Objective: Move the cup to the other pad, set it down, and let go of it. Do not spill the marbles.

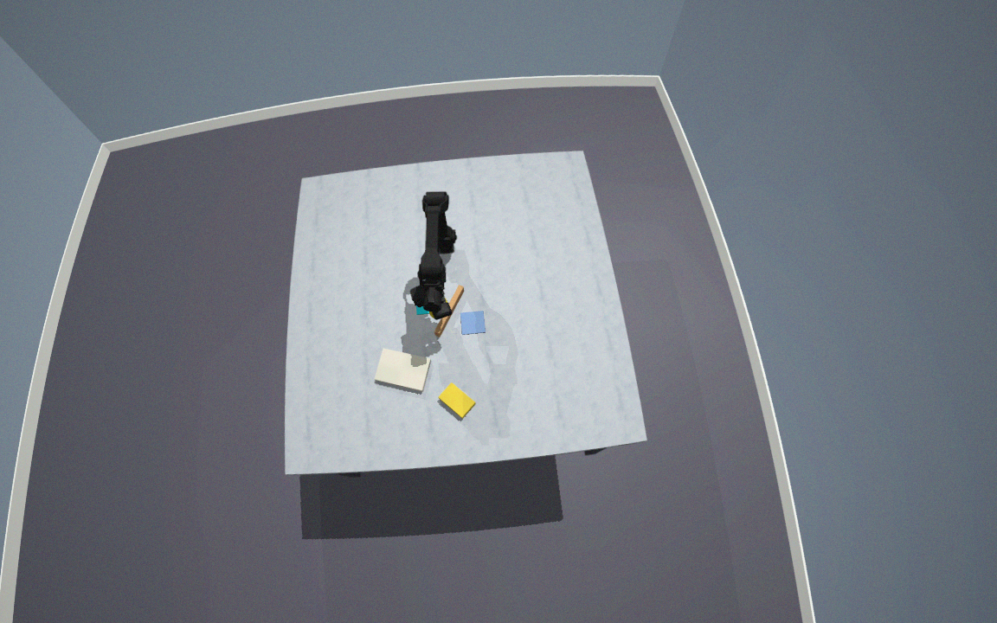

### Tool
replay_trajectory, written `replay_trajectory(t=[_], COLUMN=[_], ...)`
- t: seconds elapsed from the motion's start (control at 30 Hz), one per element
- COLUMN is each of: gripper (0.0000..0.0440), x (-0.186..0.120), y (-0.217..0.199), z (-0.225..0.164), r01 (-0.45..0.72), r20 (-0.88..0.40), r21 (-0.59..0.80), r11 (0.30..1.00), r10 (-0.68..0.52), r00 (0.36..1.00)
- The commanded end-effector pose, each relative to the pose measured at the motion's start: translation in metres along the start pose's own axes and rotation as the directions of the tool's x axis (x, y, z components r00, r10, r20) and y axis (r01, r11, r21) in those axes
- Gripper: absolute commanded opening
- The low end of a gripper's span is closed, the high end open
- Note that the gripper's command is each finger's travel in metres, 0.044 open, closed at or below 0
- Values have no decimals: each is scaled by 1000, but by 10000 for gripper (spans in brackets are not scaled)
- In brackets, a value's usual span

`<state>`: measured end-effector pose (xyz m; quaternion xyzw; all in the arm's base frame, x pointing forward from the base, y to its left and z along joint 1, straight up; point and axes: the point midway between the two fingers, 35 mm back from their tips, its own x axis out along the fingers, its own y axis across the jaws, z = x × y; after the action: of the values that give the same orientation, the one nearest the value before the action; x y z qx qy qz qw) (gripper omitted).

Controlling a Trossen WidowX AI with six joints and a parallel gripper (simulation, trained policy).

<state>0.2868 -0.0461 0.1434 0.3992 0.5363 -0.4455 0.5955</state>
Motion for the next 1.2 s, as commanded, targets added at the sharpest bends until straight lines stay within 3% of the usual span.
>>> replay_trajectory(t=[0.0, 1.17], gripper=[0, 13], x=[4, 65], y=[-6, -60], z=[5, 9], r01=[-2, -18], r20=[0, 13], r21=[19, 182], r11=[1000, 983], r10=[2, 16], r00=[1000, 1000])
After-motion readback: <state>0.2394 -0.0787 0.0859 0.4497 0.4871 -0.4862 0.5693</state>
